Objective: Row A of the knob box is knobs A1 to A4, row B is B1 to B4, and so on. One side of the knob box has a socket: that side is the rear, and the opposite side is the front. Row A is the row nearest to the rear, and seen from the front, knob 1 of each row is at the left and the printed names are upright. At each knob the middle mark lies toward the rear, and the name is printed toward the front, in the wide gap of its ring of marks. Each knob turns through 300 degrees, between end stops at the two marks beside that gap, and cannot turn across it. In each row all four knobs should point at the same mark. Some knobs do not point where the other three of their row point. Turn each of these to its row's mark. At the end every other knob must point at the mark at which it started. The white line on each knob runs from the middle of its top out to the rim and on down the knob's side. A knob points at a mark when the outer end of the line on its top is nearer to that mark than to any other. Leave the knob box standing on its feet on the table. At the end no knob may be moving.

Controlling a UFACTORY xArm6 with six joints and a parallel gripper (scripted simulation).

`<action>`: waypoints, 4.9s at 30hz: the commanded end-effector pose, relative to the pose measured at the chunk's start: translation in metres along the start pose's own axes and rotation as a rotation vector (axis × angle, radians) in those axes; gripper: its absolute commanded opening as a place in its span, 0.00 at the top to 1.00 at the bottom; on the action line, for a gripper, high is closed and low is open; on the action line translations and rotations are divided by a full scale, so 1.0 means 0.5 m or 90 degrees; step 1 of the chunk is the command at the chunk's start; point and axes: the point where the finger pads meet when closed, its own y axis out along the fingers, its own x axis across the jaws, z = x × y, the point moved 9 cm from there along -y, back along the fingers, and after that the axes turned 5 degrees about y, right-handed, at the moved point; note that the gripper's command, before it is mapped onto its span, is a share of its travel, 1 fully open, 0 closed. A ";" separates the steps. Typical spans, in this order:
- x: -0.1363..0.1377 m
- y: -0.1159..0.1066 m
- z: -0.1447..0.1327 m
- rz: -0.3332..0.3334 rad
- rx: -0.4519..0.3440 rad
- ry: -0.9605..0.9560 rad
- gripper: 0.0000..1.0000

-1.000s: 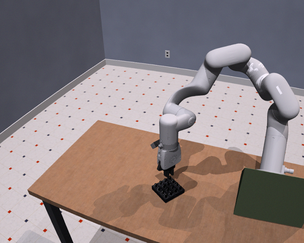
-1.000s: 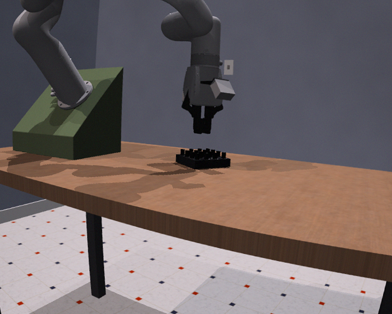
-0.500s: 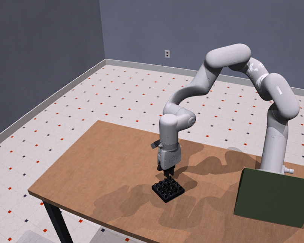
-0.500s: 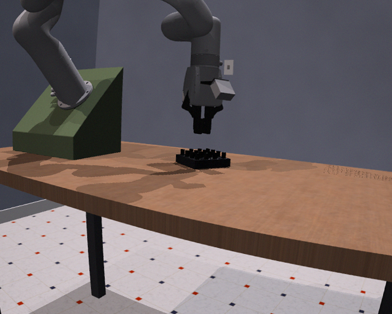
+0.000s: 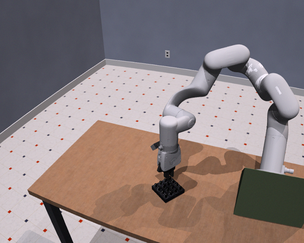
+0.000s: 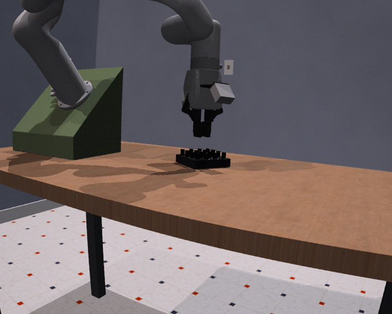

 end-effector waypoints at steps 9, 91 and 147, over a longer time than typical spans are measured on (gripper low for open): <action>-0.002 0.023 0.002 0.002 0.001 0.001 0.81; -0.002 0.075 0.002 0.002 0.001 0.001 0.81; -0.002 0.092 0.002 0.002 0.001 0.001 0.92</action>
